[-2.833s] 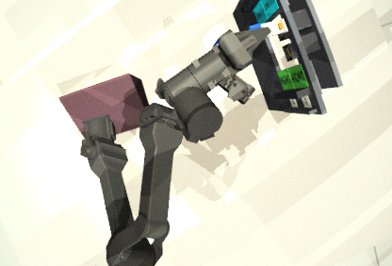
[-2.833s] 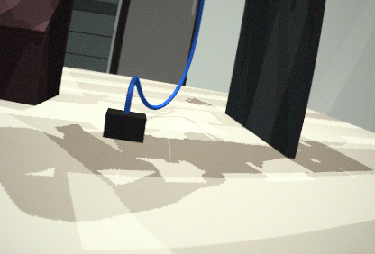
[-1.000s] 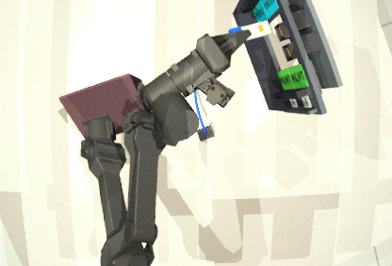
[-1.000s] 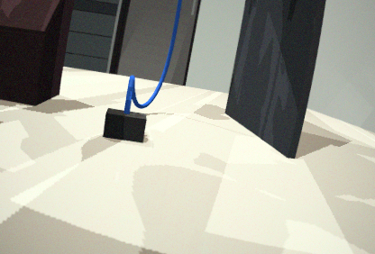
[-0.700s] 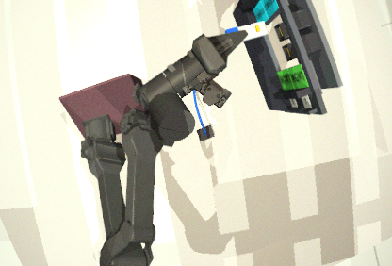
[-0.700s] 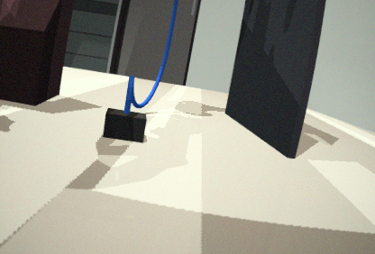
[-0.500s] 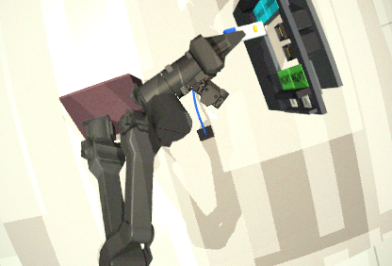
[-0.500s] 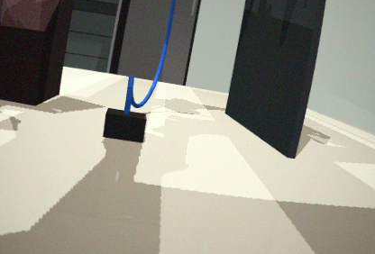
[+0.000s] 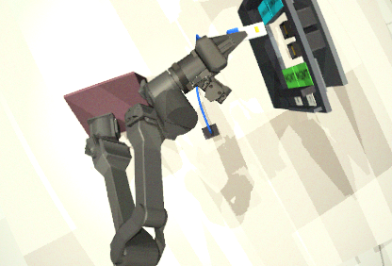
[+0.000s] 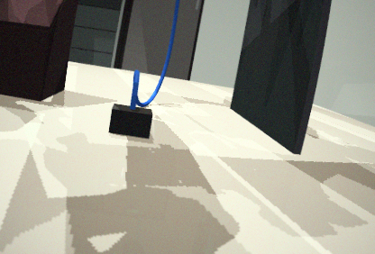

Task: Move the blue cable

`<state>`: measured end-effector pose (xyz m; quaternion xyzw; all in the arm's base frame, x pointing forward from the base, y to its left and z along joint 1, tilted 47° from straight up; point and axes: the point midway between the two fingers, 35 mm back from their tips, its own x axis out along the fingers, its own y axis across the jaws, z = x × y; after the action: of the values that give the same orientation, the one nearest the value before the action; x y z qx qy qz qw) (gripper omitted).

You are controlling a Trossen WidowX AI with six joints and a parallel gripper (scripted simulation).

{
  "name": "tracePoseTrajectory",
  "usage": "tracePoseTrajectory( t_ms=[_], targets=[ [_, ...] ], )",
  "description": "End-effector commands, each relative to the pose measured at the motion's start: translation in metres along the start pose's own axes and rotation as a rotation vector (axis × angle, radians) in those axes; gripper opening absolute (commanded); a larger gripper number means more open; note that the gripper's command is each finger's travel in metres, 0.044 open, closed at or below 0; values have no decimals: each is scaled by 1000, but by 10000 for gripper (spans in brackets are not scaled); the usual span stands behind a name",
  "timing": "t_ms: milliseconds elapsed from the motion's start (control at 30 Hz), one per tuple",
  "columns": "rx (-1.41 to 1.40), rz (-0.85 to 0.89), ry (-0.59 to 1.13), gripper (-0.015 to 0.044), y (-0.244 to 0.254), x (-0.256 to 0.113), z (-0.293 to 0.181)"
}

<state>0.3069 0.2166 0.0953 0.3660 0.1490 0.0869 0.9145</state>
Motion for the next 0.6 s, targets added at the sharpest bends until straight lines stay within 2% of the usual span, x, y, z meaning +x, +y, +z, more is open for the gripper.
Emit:
tracePoseTrajectory(
  t_ms=[0,200,567],
  targets=[
    [-8,3,6,0,-19,-1,-1],
    [-9,4,5,0,-45,-5,2],
    [-9,5,22,0,-44,-3,6]
  ],
)
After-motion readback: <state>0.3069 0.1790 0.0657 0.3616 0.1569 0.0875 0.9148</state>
